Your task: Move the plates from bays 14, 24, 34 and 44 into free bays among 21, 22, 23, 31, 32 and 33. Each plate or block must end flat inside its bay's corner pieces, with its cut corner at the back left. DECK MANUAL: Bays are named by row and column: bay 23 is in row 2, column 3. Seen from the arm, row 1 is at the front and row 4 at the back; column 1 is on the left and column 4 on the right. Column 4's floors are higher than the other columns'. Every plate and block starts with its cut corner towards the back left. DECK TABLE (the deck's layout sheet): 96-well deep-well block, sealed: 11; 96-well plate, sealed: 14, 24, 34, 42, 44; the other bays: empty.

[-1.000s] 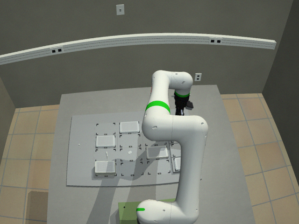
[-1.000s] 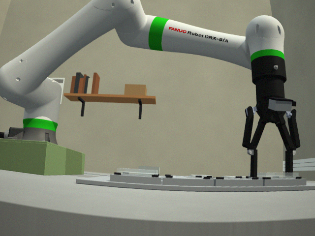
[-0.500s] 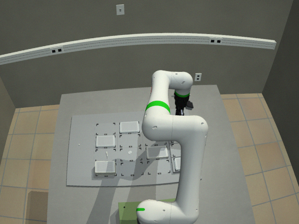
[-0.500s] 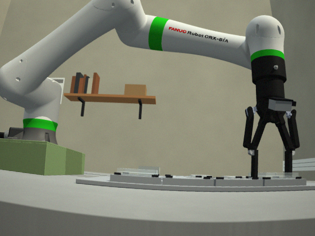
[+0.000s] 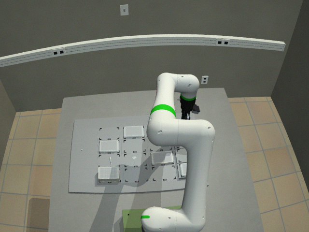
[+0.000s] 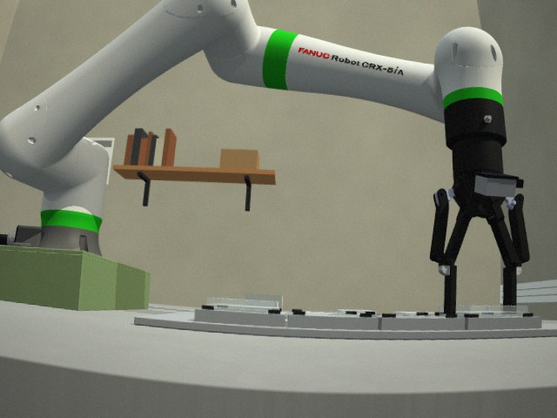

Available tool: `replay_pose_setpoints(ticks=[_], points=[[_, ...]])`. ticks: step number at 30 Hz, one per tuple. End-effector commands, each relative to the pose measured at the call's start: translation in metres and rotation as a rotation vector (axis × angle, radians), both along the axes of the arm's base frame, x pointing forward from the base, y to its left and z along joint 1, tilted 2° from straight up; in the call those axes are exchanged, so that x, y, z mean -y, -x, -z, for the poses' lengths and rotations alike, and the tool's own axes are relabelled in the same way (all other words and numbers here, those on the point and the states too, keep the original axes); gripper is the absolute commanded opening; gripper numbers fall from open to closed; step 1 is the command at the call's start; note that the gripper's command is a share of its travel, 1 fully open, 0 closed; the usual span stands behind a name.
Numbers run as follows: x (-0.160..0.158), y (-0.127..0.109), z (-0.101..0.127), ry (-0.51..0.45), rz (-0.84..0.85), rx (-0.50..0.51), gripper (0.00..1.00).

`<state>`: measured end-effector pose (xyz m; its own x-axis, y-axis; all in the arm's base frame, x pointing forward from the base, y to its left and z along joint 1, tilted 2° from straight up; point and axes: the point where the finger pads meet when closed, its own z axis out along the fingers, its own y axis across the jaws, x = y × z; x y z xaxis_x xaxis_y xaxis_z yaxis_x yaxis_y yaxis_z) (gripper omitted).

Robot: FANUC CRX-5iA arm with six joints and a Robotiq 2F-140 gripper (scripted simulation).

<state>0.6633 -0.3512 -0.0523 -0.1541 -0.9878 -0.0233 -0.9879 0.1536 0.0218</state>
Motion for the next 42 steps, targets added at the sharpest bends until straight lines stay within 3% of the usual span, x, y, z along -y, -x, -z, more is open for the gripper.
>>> replay_pose_setpoints(ticks=[1, 42], points=[[0.0006, -0.0009, -0.0022, 0.002, 0.000, 0.003, 0.61], [0.0006, -0.0008, -0.0022, 0.002, 0.000, 0.003, 0.58]])
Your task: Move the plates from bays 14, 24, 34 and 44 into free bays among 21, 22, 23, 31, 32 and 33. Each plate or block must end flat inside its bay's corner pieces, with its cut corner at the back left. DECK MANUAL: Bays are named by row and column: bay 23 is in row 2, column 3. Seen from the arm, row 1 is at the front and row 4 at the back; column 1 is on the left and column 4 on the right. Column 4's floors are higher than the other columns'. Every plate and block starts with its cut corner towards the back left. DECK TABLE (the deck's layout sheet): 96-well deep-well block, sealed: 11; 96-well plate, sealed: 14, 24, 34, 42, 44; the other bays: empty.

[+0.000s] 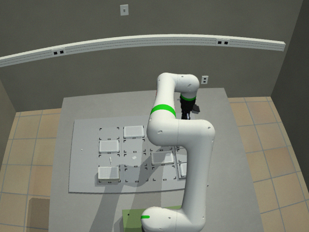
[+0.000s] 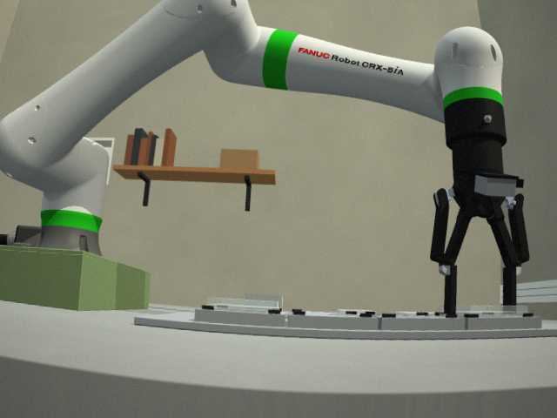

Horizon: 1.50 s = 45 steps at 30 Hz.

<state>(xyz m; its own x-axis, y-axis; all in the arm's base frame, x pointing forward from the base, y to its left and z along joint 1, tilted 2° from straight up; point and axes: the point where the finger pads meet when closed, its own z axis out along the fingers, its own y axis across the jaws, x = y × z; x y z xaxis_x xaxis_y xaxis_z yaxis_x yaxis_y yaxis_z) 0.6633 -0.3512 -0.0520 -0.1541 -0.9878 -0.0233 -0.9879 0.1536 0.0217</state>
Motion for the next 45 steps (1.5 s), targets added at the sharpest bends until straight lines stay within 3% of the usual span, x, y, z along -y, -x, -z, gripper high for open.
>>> replay_pose_setpoints(ticks=[1, 13, 14, 45], points=[[0.0006, -0.0008, -0.0019, 0.002, 0.000, 0.002, 0.58], [0.0006, -0.0008, -0.0019, 0.002, 0.000, 0.002, 0.57], [0.0006, -0.0008, -0.0019, 0.002, 0.000, 0.002, 0.10], [0.0007, -0.0008, -0.0055, 0.002, 0.000, 0.003, 0.10]])
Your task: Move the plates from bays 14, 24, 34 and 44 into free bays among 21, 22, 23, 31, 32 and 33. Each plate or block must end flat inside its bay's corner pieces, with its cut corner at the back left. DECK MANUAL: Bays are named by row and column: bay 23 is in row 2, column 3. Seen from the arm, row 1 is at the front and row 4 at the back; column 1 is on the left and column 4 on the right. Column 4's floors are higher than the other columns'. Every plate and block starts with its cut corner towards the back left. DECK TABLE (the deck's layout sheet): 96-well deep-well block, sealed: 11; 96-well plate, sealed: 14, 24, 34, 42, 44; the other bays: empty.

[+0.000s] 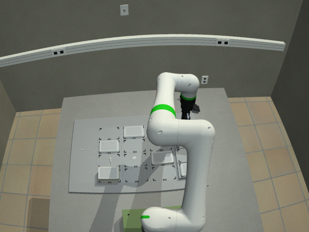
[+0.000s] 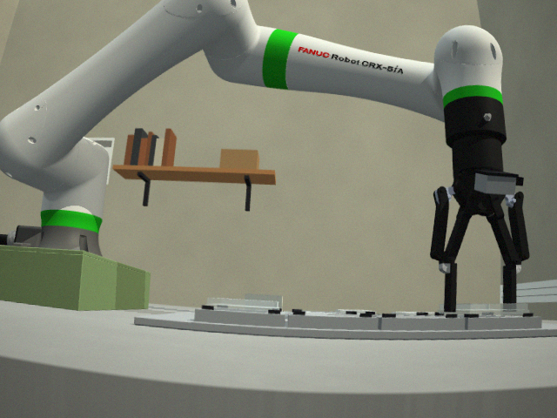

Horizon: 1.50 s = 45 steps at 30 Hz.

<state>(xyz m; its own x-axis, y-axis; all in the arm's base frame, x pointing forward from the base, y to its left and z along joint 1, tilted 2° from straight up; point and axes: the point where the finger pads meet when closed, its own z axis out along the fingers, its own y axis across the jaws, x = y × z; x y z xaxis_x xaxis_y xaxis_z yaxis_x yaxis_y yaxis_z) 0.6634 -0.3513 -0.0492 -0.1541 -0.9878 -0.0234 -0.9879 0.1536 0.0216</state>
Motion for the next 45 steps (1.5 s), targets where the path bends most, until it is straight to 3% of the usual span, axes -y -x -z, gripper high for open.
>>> replay_pose_setpoints(ticks=[1, 27, 45], points=[[0.001, -0.001, -0.003, 0.002, 0.000, 0.002, 0.10], [0.001, -0.001, -0.009, 0.002, 0.000, 0.002, 0.10], [0.001, -0.001, -0.030, 0.002, 0.000, 0.002, 0.10]])
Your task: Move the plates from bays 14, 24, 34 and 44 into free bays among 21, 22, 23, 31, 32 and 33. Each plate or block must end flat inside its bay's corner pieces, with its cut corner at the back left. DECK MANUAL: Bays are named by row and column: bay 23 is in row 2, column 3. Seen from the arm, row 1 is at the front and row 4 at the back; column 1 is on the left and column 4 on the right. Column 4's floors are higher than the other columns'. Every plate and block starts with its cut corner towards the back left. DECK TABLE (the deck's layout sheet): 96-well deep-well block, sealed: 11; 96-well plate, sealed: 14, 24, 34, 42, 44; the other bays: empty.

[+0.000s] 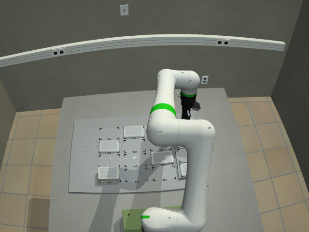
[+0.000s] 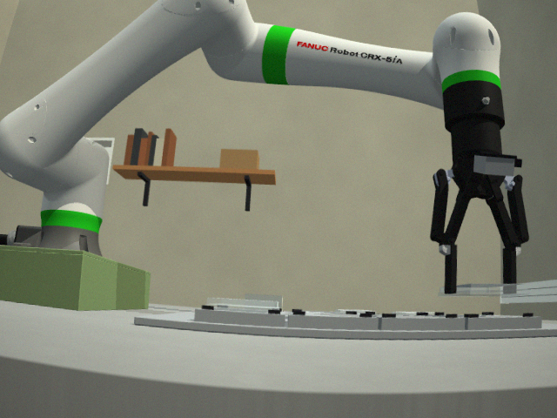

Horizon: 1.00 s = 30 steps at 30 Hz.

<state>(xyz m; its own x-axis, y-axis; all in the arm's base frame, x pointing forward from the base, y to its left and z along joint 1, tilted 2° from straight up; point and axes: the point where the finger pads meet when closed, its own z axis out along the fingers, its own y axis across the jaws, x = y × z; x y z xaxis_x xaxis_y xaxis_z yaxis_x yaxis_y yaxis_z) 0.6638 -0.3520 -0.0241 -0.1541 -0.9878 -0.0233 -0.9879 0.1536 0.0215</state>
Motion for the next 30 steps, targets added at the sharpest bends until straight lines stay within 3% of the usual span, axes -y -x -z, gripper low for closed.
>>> replay_pose_setpoints(ticks=[1, 19, 30], points=[[0.001, -0.001, -0.007, 0.002, 0.000, 0.002, 0.10], [0.001, -0.001, -0.028, 0.002, 0.000, 0.002, 0.10], [-0.009, 0.000, -0.028, 0.002, 0.000, 0.002, 0.10]])
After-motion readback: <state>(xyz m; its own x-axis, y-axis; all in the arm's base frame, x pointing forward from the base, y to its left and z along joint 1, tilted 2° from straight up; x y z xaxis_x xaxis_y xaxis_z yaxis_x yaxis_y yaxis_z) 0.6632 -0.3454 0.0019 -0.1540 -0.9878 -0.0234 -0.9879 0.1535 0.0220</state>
